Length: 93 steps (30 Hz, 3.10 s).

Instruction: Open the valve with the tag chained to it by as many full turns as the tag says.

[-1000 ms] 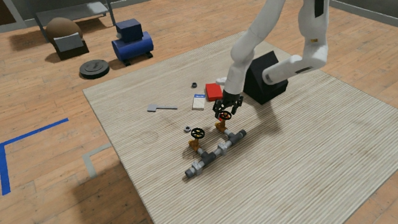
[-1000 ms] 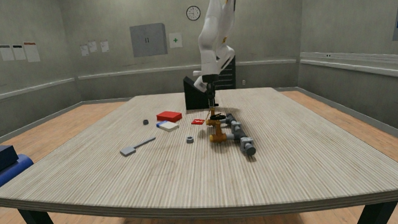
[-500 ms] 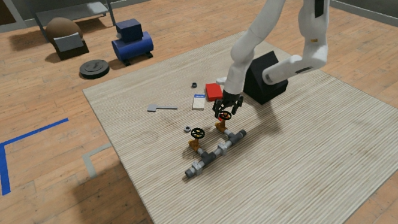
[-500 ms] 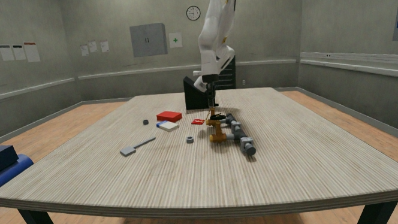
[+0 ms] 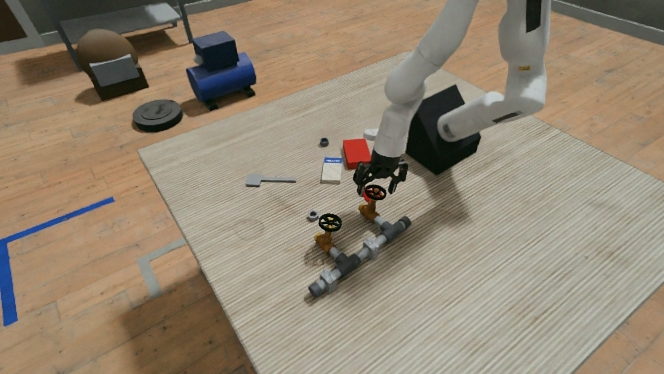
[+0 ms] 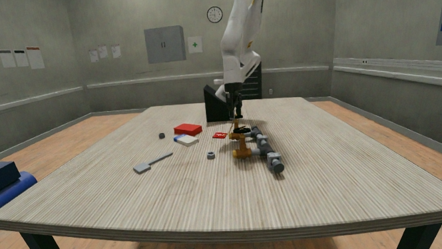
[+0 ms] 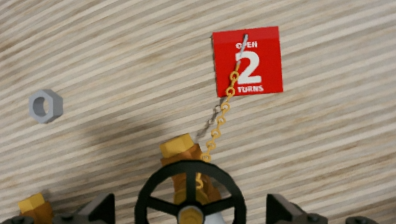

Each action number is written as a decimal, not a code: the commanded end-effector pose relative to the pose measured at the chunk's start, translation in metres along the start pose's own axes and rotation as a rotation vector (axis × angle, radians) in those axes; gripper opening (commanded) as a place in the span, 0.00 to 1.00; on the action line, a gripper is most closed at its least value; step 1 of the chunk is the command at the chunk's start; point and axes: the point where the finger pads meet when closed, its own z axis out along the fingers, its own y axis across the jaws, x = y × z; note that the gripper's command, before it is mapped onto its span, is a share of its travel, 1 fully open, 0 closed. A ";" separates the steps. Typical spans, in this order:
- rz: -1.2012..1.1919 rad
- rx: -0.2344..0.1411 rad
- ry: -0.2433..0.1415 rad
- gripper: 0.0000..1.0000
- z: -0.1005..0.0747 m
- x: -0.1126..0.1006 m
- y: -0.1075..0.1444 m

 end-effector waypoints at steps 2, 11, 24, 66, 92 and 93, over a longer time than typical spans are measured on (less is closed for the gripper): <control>0.126 -0.003 0.003 1.00 0.000 0.000 -0.001; 0.439 -0.003 0.004 1.00 0.000 0.000 -0.001; 0.960 -0.002 0.004 1.00 0.000 0.000 -0.001; 2.452 0.002 0.005 1.00 -0.001 0.000 -0.001; 2.726 0.003 0.005 1.00 -0.001 0.000 -0.001; 2.729 0.003 0.005 1.00 -0.001 0.000 -0.001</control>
